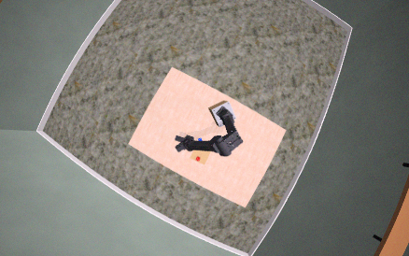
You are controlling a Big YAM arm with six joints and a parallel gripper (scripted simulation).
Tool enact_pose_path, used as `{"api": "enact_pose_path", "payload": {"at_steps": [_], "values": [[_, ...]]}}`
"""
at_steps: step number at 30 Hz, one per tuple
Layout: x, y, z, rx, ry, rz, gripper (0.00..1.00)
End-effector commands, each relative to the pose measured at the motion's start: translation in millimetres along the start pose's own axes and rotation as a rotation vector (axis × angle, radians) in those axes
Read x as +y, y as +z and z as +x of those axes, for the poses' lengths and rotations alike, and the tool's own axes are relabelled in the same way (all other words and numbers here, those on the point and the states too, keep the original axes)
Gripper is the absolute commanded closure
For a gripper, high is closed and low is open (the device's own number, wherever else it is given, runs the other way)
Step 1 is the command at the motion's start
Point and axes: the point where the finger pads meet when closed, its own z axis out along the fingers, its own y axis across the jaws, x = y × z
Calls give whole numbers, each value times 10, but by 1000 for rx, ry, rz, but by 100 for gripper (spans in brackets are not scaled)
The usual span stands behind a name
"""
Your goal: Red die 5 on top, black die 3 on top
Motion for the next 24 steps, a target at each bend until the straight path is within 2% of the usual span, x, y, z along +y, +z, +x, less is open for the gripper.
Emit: {"api": "enact_pose_path", "payload": {"at_steps": [1, 17, 18, 24], "values": [[56, 16, 0, -12, -8, -8, 56], [56, 16, 0, -12, -8, -8, 56], [56, 16, 0, -12, -8, -8, 75], [56, 16, 0, -11, -9, -8, 75]]}}
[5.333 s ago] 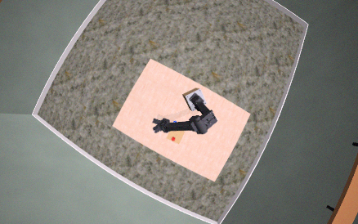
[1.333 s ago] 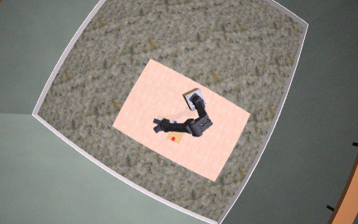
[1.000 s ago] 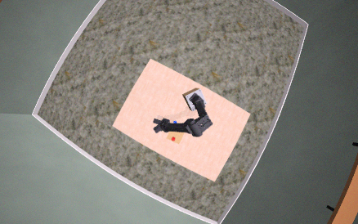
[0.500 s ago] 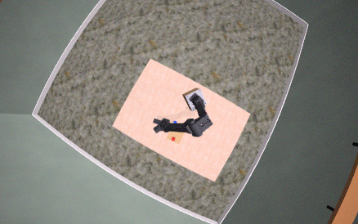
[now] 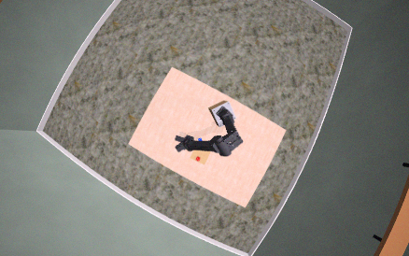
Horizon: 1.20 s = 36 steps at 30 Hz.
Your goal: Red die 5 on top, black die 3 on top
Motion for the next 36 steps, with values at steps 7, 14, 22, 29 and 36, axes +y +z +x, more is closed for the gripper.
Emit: {"api": "enact_pose_path", "payload": {"at_steps": [7, 14, 22, 29, 36], "values": [[56, 16, 1, -11, -9, -8, 75], [56, 16, 1, -11, -9, -8, 75], [56, 16, 1, -11, -9, -8, 75], [63, -15, -2, -13, -10, -10, 75], [182, -427, -155, -39, -12, -41, 75]]}}
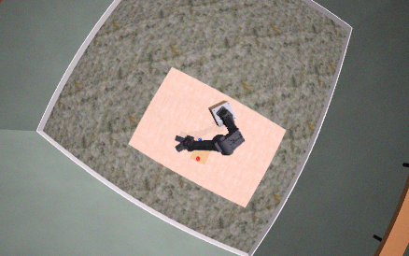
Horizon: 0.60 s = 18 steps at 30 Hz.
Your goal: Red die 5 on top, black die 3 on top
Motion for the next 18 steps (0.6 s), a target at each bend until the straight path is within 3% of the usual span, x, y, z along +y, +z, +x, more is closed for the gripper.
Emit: {"api": "enact_pose_path", "payload": {"at_steps": [1, 2, 9, 13, 15, 16, 18], "values": [[184, -320, -179, -41, -10, -45, 75], [184, -320, -179, -41, -10, -45, 75], [191, -872, -179, -46, -12, -49, 75], [190, -1080, -177, -48, -13, -50, 75], [150, -1040, -172, -34, -6, -34, 75], [-24, -893, -57, 0, 6, 2, 75], [-27, -866, -9, 6, -3, 9, 75]]}}
